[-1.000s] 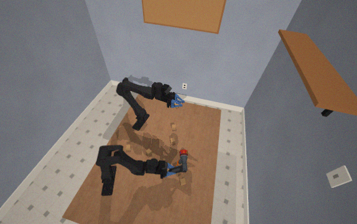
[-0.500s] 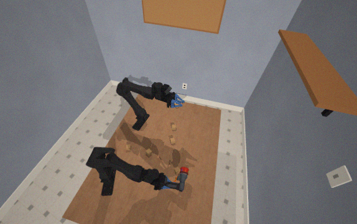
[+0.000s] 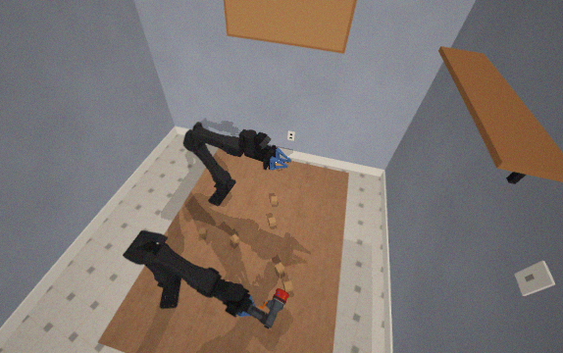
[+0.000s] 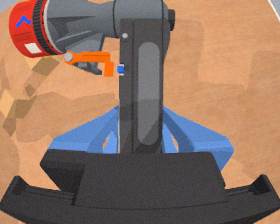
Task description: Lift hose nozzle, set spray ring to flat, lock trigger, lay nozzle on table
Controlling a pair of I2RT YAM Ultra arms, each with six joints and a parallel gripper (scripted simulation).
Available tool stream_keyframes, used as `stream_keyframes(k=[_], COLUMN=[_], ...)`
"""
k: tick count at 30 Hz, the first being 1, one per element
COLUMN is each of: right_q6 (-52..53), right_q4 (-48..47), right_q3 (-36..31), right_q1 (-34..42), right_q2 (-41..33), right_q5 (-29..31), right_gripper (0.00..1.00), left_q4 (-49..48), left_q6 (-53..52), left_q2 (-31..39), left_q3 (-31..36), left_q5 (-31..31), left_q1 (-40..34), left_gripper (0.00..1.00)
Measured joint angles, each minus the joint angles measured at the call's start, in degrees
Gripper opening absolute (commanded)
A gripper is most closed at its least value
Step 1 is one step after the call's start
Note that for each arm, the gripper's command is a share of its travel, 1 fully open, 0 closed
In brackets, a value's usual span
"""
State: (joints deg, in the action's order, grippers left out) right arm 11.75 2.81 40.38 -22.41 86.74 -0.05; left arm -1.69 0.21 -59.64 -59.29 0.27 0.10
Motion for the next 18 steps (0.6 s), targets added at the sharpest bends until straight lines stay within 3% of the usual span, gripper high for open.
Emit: stream_keyframes(k=[11, 18], right_q6=[2.6, 2.91], right_q4=[16.46, 18.75], right_q3=[1.84, 2.34], right_q1=[-7.21, -8.26], right_q2=[-4.96, -6.91], right_q5=[-0.66, -0.68], right_gripper=[0.36, 0.36], left_q4=[0.0, 0.0], left_q6=[0.0, 0.0], left_q2=[0.0, 0.0], left_q3=[0.0, 0.0], left_q5=[0.0, 0.0], left_q1=[0.0, 0.0], left_gripper=[0.37, 0.37])
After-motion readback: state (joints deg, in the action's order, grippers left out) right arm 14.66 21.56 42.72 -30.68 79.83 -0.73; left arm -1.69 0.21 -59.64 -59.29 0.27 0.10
